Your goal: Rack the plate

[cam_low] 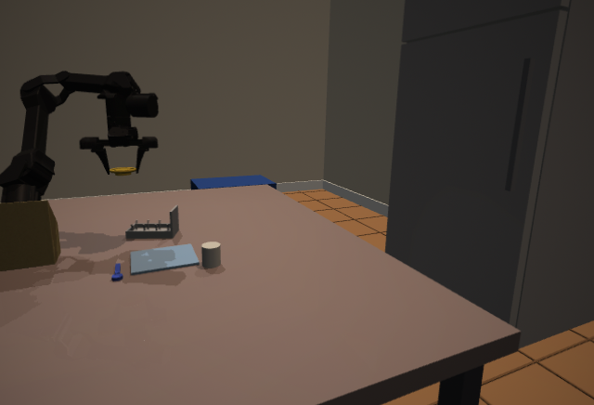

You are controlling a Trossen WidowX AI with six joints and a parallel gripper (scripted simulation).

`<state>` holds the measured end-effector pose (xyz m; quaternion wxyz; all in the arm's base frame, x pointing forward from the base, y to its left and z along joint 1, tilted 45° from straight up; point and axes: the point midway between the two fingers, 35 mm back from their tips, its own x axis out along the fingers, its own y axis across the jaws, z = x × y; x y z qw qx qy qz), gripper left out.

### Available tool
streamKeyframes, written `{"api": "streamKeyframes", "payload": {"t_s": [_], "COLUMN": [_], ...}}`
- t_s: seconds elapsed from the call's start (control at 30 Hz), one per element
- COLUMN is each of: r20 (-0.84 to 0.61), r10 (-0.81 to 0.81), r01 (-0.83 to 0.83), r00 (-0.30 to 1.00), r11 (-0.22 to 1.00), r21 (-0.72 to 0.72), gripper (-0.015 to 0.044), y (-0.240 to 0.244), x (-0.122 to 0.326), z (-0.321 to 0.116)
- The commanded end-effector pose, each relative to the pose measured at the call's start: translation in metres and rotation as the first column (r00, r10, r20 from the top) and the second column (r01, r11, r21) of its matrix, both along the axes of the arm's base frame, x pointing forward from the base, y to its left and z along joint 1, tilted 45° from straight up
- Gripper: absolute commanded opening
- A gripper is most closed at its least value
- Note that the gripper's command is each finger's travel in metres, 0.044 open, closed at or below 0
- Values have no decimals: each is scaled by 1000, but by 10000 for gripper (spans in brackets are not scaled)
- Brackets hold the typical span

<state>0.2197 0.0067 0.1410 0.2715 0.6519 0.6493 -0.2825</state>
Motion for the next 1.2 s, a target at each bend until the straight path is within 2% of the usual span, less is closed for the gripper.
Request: {"api": "streamKeyframes", "payload": {"t_s": [0.0,0.17,0.43,0.8,1.17], "r20": [-110,-211,-215,-193,-157], "r10": [-110,-211,-212,-83,42], "r01": [111,213,214,42,-103], "r00": [988,955,953,978,987], "r11": [994,977,977,977,908], "r21": [2,-13,-16,-208,-406], "gripper": [0,0,0,0,0], "y": [12,23,23,30,33], "x": [-13,-26,-27,-38,-44], "z": [7,12,12,-22,-52]}}
